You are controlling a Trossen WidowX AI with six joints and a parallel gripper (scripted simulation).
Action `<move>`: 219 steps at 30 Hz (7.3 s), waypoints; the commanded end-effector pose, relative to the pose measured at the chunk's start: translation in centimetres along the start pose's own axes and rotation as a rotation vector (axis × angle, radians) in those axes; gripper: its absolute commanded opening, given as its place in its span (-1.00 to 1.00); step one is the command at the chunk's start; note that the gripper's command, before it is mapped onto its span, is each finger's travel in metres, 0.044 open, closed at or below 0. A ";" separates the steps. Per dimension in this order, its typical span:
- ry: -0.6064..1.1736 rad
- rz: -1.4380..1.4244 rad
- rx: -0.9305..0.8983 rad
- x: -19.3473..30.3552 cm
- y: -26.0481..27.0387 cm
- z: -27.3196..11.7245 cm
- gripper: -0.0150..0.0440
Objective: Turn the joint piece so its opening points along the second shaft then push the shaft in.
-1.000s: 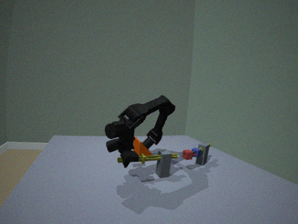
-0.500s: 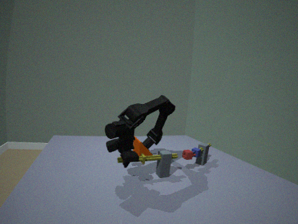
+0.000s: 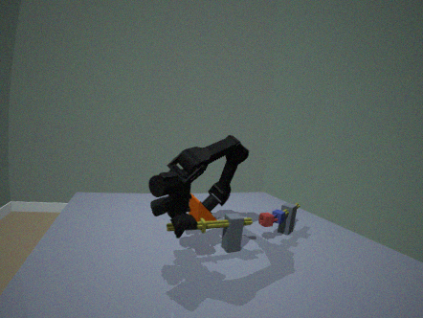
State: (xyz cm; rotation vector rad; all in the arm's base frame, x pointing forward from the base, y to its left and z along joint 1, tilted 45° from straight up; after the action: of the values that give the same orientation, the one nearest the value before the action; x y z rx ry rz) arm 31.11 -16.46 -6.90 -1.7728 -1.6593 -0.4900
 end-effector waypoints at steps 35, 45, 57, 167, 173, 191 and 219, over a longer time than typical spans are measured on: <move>0.000 0.000 0.000 0.0 0.0 0.0 -0.26; 0.000 0.000 0.000 0.0 0.0 0.0 -0.26; 0.000 0.000 0.000 0.0 0.0 0.0 -0.26; 0.000 0.000 0.001 0.0 0.0 0.0 -0.26; 0.000 0.000 0.001 0.0 0.0 0.0 -0.26; 0.002 0.000 -0.010 0.2 -0.1 0.0 -0.49; 0.021 0.003 -0.068 4.2 -1.4 0.2 -0.49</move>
State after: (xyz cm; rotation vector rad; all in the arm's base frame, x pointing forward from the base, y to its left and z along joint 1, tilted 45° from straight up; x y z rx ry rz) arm 30.32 -13.72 -4.24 -1.8113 -1.6467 -0.5662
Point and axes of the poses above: the point midway between the two fingers, 35 mm back from their tips, its own z axis out along the fingers, its own y axis across the jaws, x = y × z, the point moved 5 cm from there along -z, back along the fingers, and after that the axes turned 14 degrees about z, right-handed, at the moved point
